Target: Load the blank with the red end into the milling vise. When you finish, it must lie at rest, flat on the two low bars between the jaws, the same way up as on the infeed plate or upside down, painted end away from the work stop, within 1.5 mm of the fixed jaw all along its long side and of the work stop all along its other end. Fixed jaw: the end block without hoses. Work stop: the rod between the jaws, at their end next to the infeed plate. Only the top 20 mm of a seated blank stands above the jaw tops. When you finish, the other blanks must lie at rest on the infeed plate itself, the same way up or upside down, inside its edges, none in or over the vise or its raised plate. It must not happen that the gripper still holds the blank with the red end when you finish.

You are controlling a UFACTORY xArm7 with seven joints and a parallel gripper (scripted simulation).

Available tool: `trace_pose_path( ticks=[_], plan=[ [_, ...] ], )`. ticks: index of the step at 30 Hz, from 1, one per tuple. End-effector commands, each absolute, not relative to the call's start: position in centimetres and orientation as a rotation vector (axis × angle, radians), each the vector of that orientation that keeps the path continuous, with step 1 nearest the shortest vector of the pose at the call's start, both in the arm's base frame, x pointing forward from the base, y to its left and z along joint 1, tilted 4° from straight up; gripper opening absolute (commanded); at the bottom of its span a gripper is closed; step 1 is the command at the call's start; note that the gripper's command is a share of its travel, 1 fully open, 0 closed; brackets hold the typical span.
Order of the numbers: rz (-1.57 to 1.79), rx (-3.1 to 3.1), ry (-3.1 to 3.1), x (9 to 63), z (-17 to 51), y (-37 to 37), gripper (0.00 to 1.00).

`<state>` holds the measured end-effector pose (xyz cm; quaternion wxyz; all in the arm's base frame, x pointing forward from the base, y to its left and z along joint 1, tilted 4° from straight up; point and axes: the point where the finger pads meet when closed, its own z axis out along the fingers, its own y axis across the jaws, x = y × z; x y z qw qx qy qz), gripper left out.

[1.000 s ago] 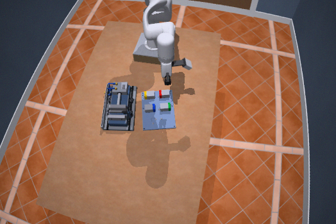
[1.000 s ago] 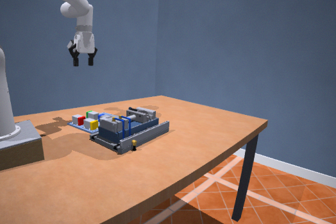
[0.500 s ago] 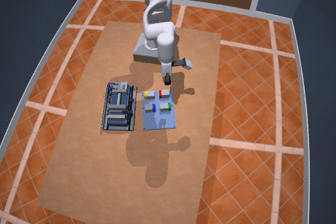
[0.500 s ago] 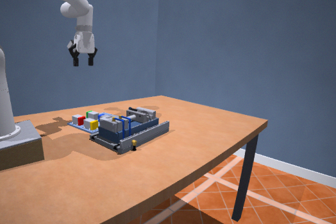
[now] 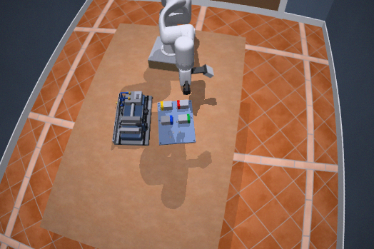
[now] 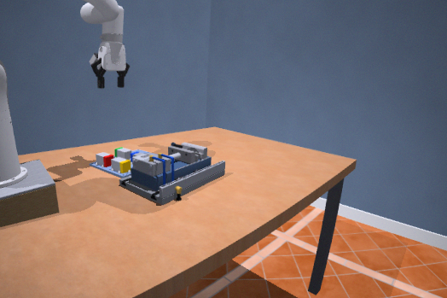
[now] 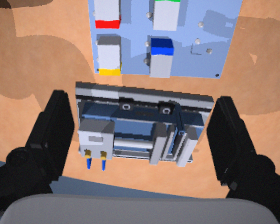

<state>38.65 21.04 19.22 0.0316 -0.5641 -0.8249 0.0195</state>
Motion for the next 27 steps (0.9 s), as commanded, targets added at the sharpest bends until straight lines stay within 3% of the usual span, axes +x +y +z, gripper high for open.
trace_pose_path(
  ticks=[1,27],
  plan=[
    [0.054,-1.739,-2.543,38.8,19.4,21.1,1.00],
    [0.054,-1.739,-2.543,40.6,21.8,15.9,1.00]
  ],
)
